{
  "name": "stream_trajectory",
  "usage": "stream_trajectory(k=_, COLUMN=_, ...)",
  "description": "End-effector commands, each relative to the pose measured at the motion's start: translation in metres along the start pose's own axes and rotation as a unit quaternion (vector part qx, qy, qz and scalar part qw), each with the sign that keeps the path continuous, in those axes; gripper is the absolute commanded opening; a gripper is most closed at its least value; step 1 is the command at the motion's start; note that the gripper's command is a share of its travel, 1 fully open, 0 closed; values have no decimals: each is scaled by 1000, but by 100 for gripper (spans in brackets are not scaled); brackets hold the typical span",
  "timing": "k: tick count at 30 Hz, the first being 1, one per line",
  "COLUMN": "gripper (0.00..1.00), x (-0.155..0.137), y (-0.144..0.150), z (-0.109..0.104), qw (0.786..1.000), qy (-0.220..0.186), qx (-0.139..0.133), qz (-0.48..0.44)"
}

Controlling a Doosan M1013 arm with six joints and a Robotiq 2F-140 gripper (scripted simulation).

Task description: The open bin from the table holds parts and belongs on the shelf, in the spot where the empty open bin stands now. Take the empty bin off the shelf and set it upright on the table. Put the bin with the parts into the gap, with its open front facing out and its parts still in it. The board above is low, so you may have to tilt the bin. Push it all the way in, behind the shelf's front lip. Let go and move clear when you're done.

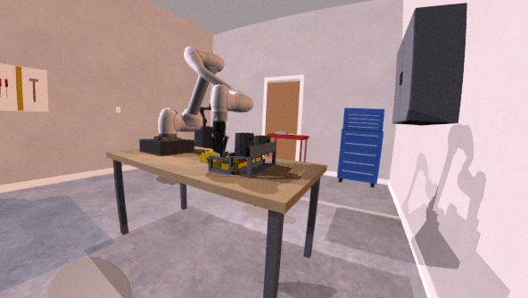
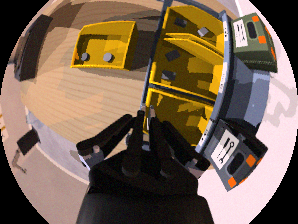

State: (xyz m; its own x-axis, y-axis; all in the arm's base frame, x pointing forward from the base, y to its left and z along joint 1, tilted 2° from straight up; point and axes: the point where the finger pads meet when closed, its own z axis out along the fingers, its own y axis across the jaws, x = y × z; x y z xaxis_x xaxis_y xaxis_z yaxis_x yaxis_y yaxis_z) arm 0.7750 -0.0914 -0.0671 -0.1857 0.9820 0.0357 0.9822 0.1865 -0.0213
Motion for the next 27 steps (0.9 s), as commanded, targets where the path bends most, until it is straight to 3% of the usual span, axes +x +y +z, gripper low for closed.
stream_trajectory(k=1, gripper=10, x=1, y=0, z=2, qw=1000, qy=-1, qx=2, qz=-2)
stream_trajectory(k=27, gripper=10, x=1, y=0, z=-15, qw=1000, qy=-1, qx=2, qz=-2)
